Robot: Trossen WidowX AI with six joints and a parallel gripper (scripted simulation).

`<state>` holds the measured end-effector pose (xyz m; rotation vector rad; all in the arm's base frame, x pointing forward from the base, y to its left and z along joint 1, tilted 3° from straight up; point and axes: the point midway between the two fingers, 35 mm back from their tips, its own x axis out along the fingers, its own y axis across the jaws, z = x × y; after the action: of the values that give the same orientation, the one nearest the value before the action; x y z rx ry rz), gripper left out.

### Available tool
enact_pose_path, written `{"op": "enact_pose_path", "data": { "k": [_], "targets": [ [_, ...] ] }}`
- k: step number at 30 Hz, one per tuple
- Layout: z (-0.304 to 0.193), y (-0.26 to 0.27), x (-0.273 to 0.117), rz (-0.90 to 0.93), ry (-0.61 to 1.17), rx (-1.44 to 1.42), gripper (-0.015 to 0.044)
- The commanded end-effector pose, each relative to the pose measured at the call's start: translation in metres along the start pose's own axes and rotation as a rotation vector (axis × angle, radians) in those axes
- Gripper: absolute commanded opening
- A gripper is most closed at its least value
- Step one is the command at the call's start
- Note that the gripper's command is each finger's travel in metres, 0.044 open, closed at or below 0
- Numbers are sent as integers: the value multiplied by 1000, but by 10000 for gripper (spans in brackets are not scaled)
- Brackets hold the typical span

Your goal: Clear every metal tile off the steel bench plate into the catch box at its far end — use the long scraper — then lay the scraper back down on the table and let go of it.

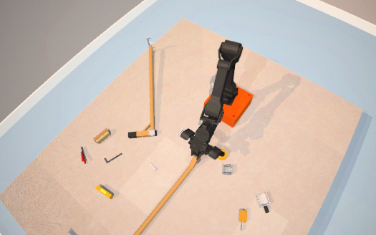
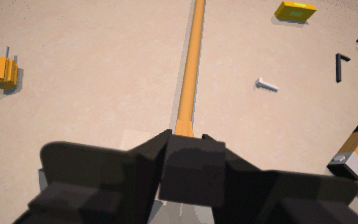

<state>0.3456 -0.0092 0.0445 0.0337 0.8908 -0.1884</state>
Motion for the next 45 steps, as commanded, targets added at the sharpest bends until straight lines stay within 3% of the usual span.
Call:
{"op": "enact_pose_path", "data": {
  "k": [1,45],
  "targets": [
    [8,3,4,5,-7,-1,0],
    [63,8,44,13,-14,-4,0]
  ]
}}
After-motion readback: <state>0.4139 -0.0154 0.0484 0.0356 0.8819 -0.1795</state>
